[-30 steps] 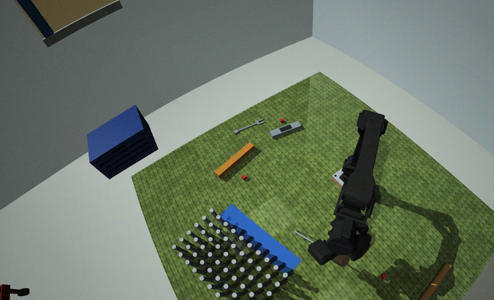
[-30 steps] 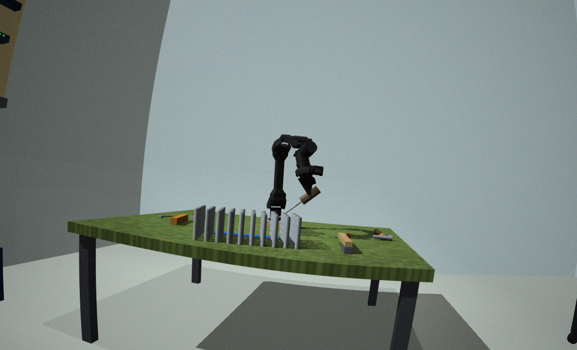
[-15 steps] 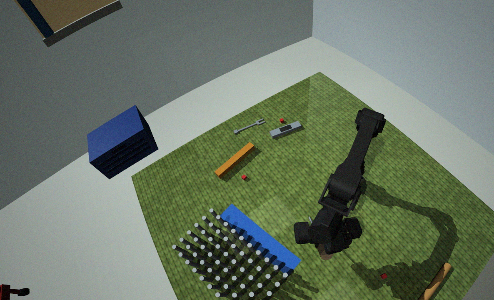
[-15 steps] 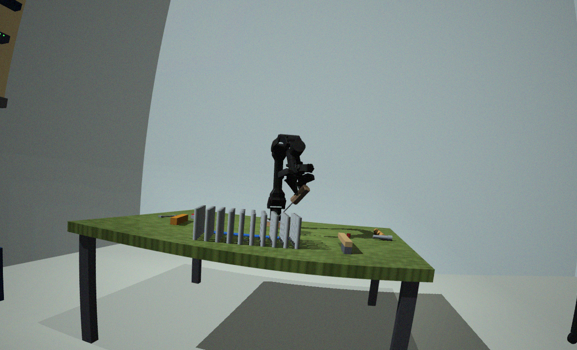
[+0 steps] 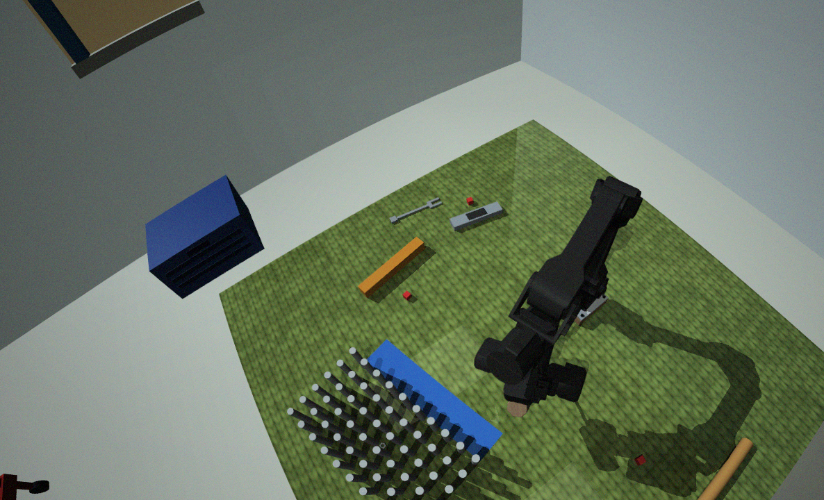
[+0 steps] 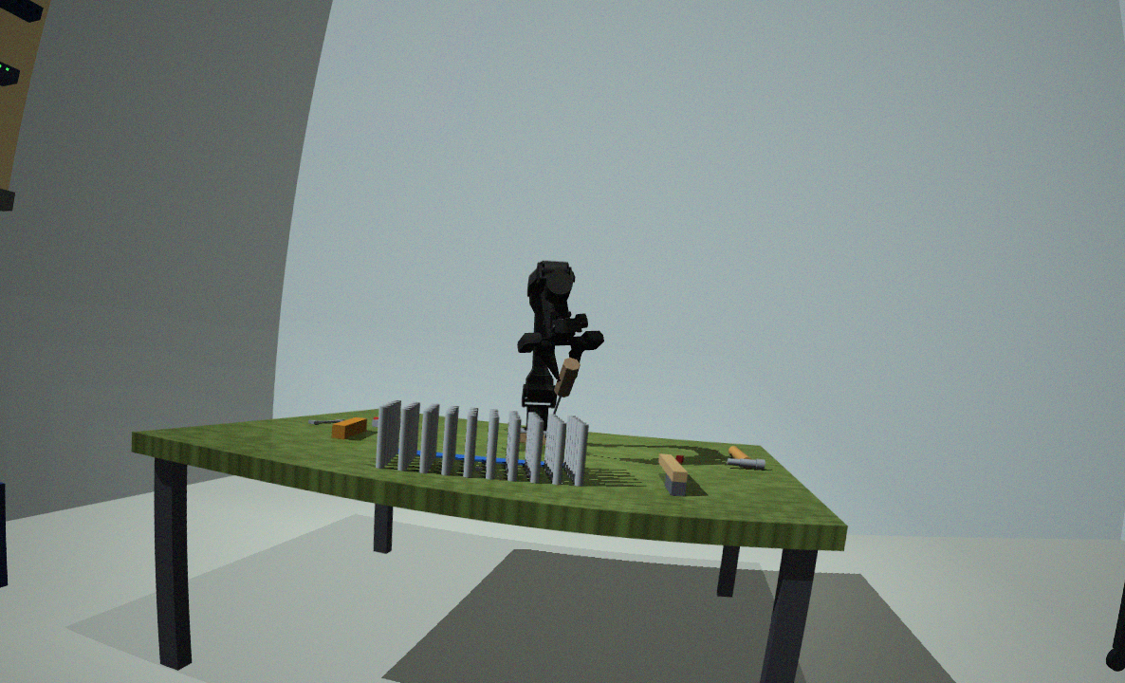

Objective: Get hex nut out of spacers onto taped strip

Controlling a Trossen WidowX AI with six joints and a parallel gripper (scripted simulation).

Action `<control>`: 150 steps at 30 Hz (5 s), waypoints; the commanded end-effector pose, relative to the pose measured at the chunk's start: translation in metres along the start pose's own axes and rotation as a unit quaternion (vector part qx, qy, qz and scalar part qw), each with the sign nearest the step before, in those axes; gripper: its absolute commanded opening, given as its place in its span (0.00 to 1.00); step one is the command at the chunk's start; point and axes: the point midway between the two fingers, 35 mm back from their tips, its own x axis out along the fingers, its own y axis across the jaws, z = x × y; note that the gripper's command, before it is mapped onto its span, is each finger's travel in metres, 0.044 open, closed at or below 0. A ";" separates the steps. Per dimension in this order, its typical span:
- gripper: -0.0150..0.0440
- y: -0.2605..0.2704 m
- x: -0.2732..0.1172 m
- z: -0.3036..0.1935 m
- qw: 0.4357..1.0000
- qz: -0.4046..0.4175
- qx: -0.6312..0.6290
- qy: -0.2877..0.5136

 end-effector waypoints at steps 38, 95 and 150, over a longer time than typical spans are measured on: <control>0.25 -0.075 -0.034 -0.043 0.753 0.016 0.657 -0.006; 0.25 -0.140 -0.079 -0.121 -0.125 0.051 0.991 0.013; 0.25 -0.163 0.067 -0.174 -0.145 0.054 0.988 0.008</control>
